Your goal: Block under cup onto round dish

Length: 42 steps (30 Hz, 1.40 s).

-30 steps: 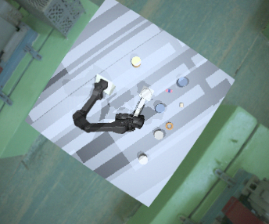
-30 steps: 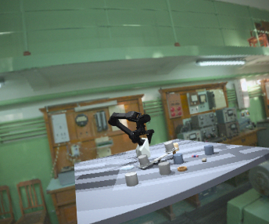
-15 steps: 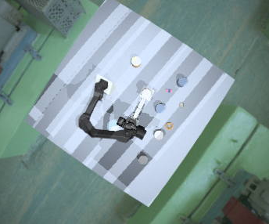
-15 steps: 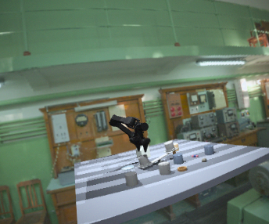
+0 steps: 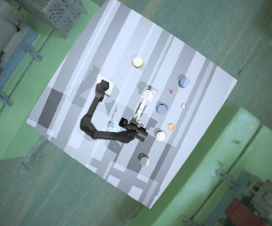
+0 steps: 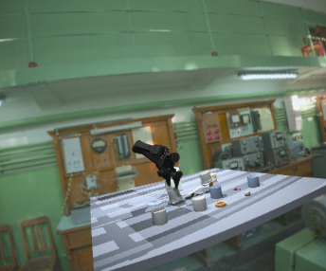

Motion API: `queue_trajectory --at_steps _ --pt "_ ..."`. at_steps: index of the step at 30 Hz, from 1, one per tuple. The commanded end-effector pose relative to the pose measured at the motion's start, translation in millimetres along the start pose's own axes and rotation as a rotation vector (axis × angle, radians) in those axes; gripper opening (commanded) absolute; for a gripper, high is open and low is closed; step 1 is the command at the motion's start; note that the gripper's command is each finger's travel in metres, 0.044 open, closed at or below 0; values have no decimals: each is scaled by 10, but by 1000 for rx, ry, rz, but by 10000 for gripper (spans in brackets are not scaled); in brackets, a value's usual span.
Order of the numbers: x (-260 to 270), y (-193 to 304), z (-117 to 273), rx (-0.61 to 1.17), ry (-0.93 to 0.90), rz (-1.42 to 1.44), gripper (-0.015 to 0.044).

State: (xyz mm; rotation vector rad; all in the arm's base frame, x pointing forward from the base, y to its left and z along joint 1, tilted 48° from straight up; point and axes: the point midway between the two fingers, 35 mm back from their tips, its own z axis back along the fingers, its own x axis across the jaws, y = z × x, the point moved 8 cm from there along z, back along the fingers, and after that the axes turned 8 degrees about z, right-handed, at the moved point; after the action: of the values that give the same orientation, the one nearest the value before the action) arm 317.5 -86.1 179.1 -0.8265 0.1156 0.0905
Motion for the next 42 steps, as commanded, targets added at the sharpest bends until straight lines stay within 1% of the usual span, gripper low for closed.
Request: queue_trajectory --at_steps 1,33,36,42 --pt "1 9 -69 5 2 5 440" --pt "-14 7 -556 1 3 5 440" --pt "-14 7 -556 1 3 5 361" --pt "-14 7 -556 1 3 5 321"
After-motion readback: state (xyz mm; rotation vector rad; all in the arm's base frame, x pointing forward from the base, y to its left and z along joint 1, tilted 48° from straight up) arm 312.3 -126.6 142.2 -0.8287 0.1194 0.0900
